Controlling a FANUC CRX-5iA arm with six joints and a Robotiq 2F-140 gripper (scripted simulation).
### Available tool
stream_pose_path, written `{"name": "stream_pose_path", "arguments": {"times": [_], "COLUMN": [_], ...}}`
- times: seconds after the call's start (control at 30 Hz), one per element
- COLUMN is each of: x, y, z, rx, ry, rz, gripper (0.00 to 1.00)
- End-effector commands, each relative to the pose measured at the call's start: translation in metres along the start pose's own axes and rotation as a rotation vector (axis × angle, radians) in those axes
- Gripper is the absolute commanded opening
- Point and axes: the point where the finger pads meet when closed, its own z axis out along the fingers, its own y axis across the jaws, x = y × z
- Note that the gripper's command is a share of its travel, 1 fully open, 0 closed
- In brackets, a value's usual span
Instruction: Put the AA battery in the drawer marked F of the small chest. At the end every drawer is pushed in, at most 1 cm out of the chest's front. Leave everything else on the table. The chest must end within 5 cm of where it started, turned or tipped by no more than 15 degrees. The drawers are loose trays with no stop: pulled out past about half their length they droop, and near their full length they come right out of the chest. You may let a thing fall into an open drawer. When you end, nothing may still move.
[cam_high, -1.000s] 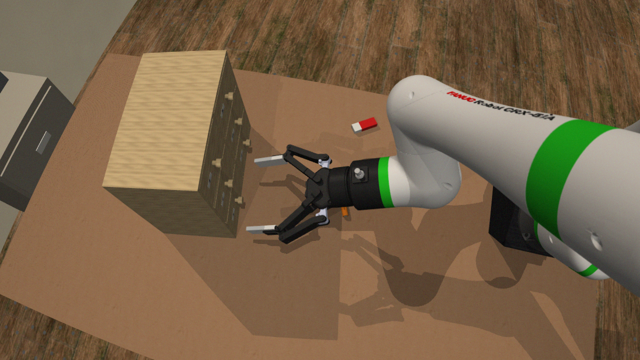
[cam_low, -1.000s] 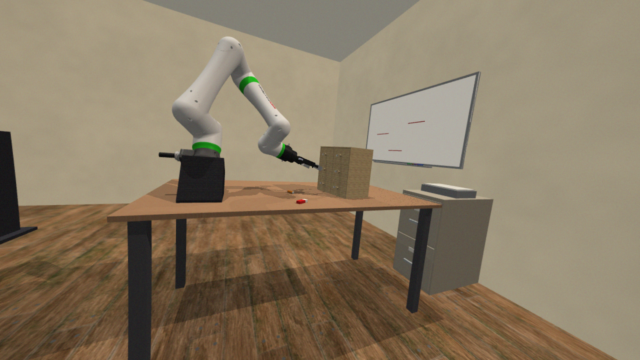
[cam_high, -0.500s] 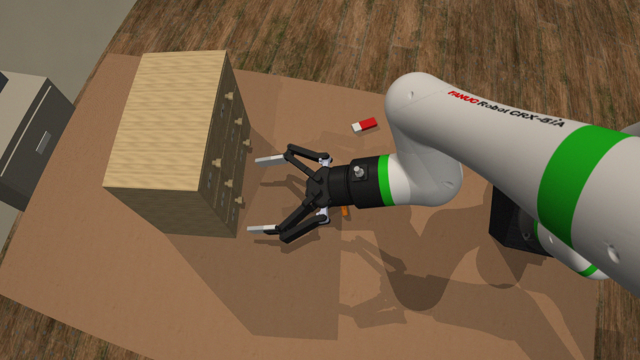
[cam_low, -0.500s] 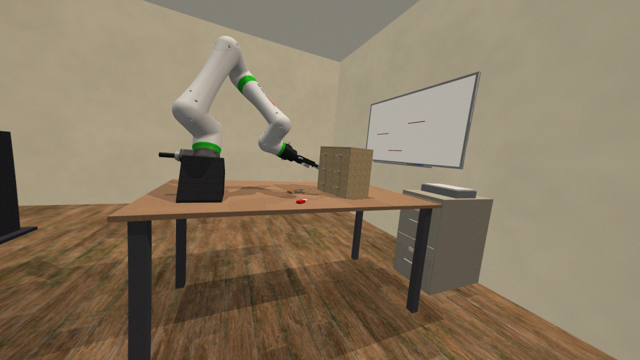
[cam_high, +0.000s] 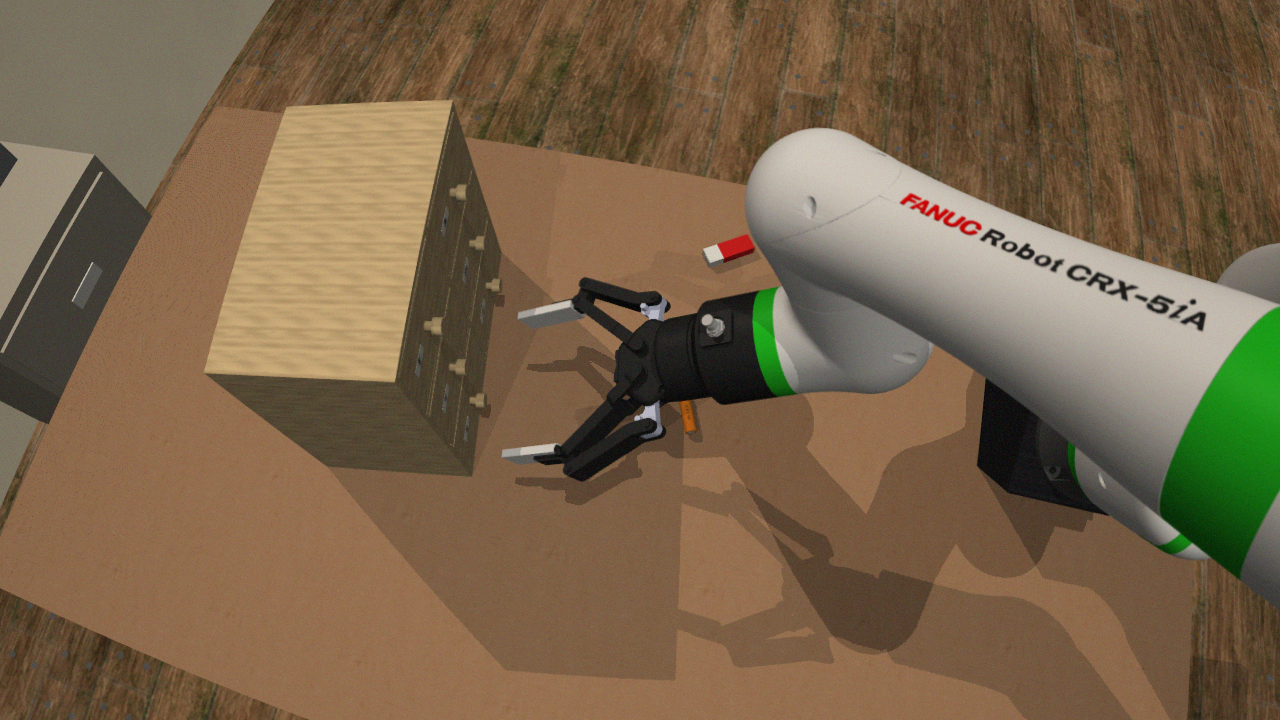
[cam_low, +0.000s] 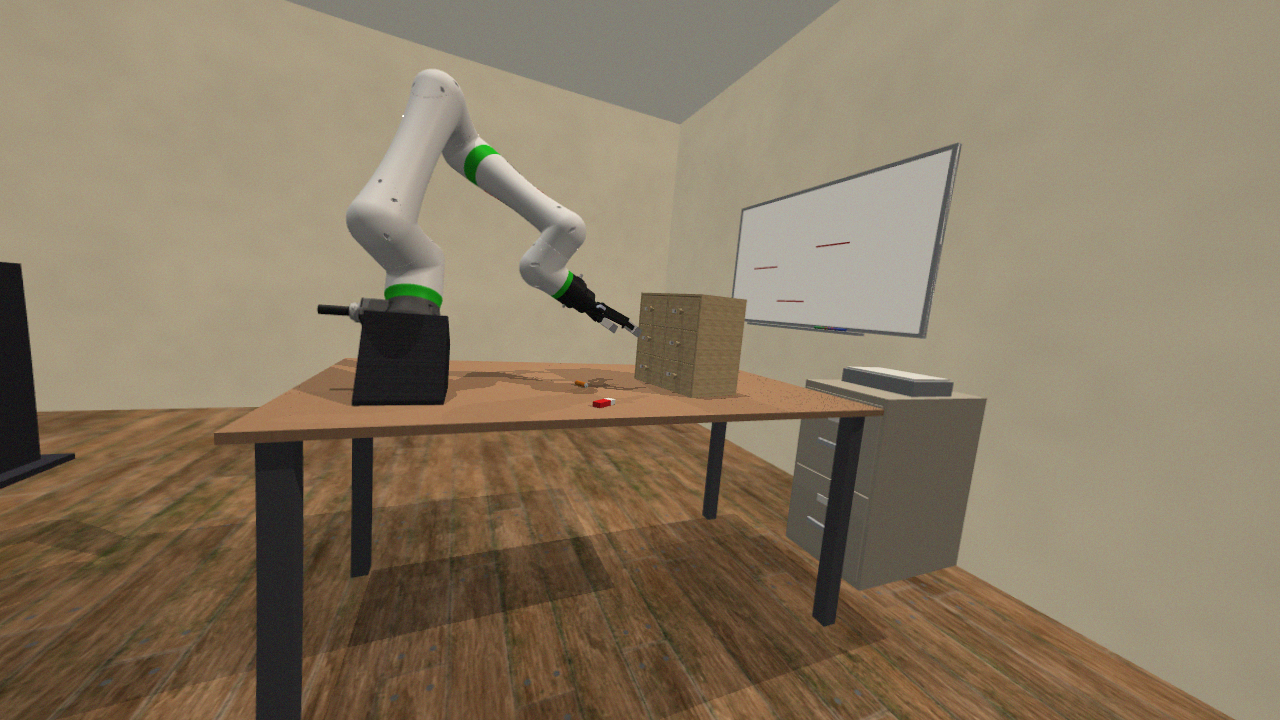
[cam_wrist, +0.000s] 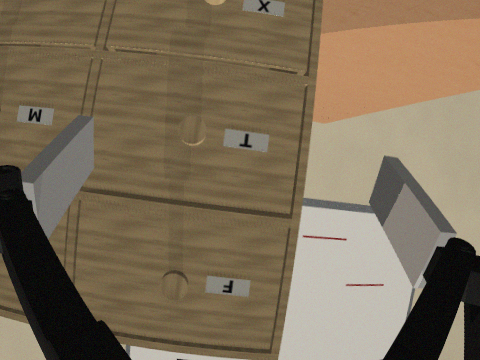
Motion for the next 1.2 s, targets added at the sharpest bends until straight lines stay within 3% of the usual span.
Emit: {"name": "stream_pose_path", "arguments": {"times": [0.0, 0.23, 0.47, 0.73, 0.8, 0.97, 1.17], "x": [-0.001, -0.004, -0.009, -0.017, -0.017, -0.023, -0.029], "y": [0.001, 0.001, 0.001, 0.001, 0.001, 0.001, 0.001], "z": [-0.007, -0.016, -0.032, -0.059, -0.059, -0.081, -0.101], "rx": [-0.005, -0.004, -0.004, -0.004, -0.004, -0.004, -0.005], "ry": [0.077, 0.159, 0.297, 0.541, 0.541, 0.738, 0.912], "rz": [0.004, 0.004, 0.004, 0.003, 0.003, 0.003, 0.002], "gripper": [1.0, 1.0, 1.0, 1.0, 1.0, 1.0, 1.0]}}
